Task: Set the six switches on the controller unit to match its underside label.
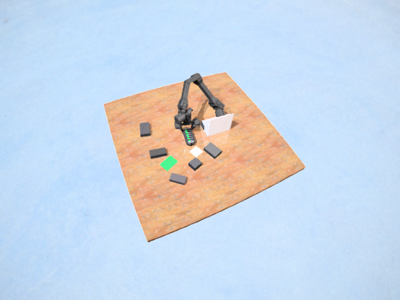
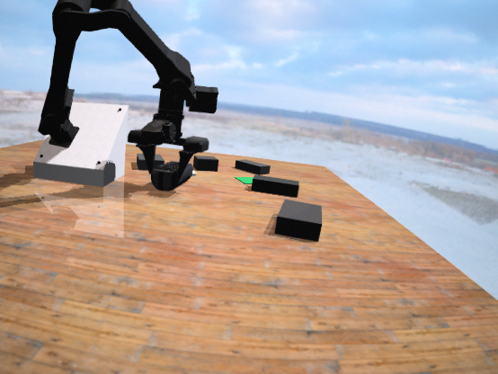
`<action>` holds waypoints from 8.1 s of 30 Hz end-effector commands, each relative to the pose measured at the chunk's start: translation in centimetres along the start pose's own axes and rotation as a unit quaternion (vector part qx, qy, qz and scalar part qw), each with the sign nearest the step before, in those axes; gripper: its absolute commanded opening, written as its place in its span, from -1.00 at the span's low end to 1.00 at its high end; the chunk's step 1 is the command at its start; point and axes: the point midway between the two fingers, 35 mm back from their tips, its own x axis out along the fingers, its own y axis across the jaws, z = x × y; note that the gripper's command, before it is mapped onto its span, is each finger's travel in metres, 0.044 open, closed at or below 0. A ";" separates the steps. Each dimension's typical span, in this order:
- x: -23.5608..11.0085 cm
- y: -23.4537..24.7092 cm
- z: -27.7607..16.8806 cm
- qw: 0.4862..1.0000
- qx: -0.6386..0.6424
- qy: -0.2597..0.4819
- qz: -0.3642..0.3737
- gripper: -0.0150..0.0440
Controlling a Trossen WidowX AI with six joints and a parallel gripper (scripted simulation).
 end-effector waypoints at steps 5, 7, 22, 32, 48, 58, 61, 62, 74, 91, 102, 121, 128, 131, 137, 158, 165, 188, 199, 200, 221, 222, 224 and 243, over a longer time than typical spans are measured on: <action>0.1 1.3 0.5 1.000 0.010 -0.004 0.005 -0.49; 0.1 1.5 0.5 1.000 0.010 -0.004 0.005 -0.49; 0.1 2.9 1.0 1.000 0.010 -0.004 0.006 -0.49; 0.0 2.9 0.8 1.000 0.002 -0.001 0.002 -0.31; -5.0 2.9 0.7 1.000 0.010 -0.003 0.005 1.00; -5.0 2.9 0.7 1.000 0.010 -0.003 0.005 0.91; -4.9 3.3 0.7 1.000 0.007 -0.004 -0.005 0.64; -4.9 3.6 0.6 1.000 0.006 -0.004 -0.010 0.56; -3.5 7.0 0.2 0.995 -0.019 -0.008 -0.100 -0.49; -1.7 8.3 0.1 0.990 -0.028 -0.008 -0.141 -0.49; 0.1 8.4 0.1 0.990 -0.028 -0.008 -0.140 -0.49; 2.6 8.4 0.2 0.990 -0.028 -0.009 -0.140 -0.49; 2.6 8.2 0.2 0.990 -0.028 -0.009 -0.140 -0.49; 2.6 8.0 0.2 0.990 -0.029 -0.009 -0.140 -0.49; 2.6 7.8 0.2 0.990 -0.029 -0.009 -0.140 -0.49; 2.6 6.9 0.2 0.990 -0.029 -0.009 -0.141 -0.49; 2.6 6.1 0.2 0.990 -0.029 -0.009 -0.141 -0.49; 2.7 3.3 0.4 0.989 -0.030 -0.009 -0.141 -0.49; 2.7 1.8 0.5 0.989 -0.030 -0.009 -0.142 -0.49; 2.7 1.7 0.5 0.989 -0.030 -0.009 -0.142 -0.49; -2.7 7.5 0.3 0.990 0.006 -0.003 -0.140 -0.49; -2.7 7.1 0.4 0.990 0.021 -0.001 -0.139 -0.49; -2.7 6.3 0.6 0.989 0.049 0.004 -0.139 -0.49; -2.6 2.8 1.4 0.975 0.168 0.022 -0.140 -0.49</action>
